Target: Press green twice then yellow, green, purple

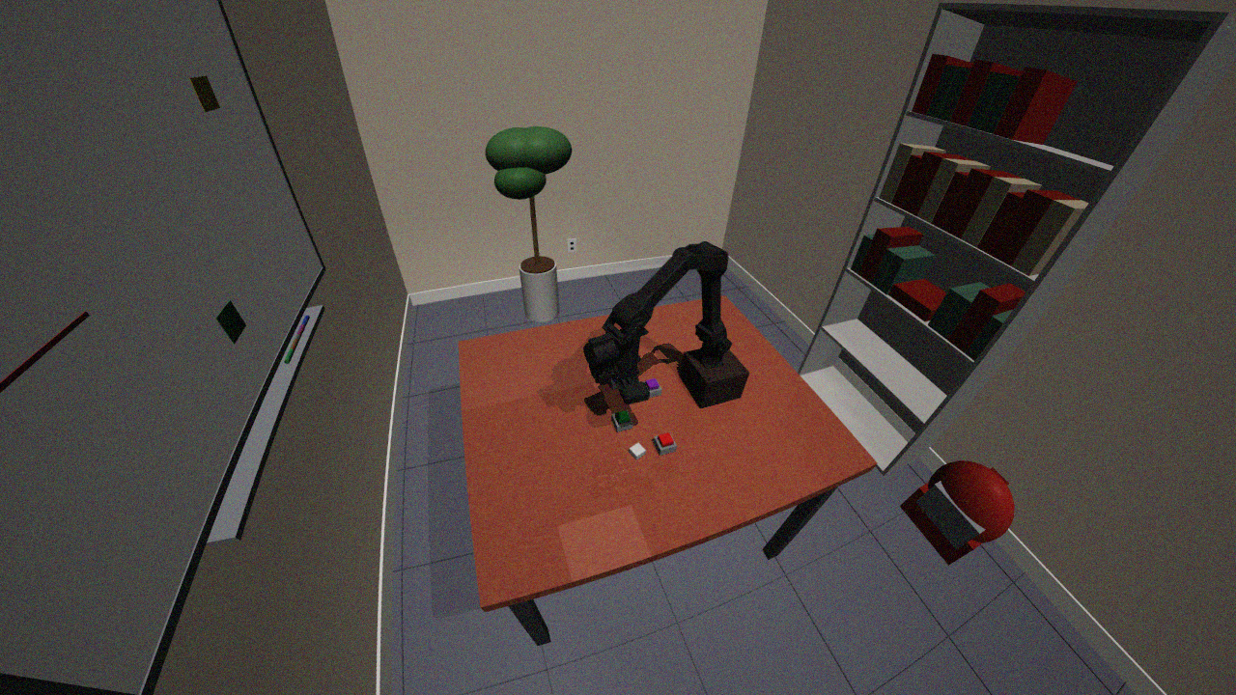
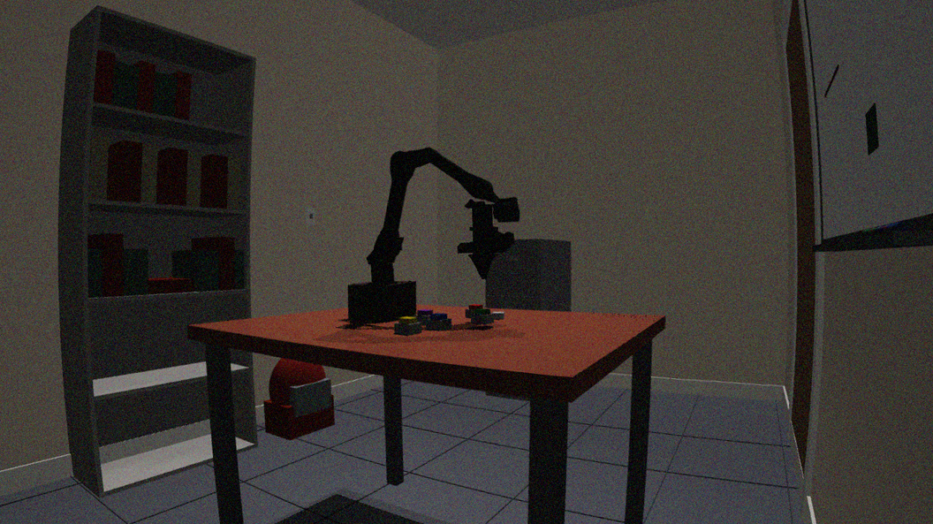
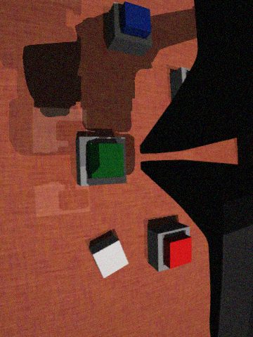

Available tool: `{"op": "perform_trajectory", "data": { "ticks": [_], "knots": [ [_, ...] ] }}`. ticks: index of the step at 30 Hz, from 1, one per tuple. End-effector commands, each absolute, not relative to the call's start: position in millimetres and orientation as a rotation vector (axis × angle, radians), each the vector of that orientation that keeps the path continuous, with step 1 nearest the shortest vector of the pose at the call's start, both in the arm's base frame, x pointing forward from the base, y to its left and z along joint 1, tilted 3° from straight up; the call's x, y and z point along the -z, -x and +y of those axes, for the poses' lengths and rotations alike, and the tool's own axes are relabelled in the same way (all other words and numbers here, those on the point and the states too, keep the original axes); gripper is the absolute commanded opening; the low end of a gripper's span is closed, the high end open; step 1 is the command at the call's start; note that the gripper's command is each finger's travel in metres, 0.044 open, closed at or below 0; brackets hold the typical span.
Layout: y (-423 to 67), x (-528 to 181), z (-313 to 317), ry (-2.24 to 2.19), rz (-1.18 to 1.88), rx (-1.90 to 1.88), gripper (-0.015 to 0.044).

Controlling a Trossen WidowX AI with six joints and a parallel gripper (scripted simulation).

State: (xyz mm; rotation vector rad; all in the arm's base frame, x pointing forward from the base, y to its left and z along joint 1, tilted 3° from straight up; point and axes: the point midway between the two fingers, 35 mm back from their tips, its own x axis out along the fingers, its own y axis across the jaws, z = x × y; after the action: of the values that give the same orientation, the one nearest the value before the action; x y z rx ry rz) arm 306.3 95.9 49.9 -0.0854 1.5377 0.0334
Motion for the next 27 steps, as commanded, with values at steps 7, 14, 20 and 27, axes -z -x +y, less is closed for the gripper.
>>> {"op": "perform_trajectory", "data": {
  "ticks": [7,14,20,27],
  "knots": [
    [-251.9,-64.2,35.7,0.092,1.555,-0.020,0.0020],
    [-181.8,-56.1,-9.3,0.095,1.561,-0.017,0.0020],
    [-181.6,-45.1,-10.7,0.096,1.561,-0.017,0.0020],
    [-180.3,6.3,-13.3,0.096,1.561,-0.017,0.0020]
  ]
}}
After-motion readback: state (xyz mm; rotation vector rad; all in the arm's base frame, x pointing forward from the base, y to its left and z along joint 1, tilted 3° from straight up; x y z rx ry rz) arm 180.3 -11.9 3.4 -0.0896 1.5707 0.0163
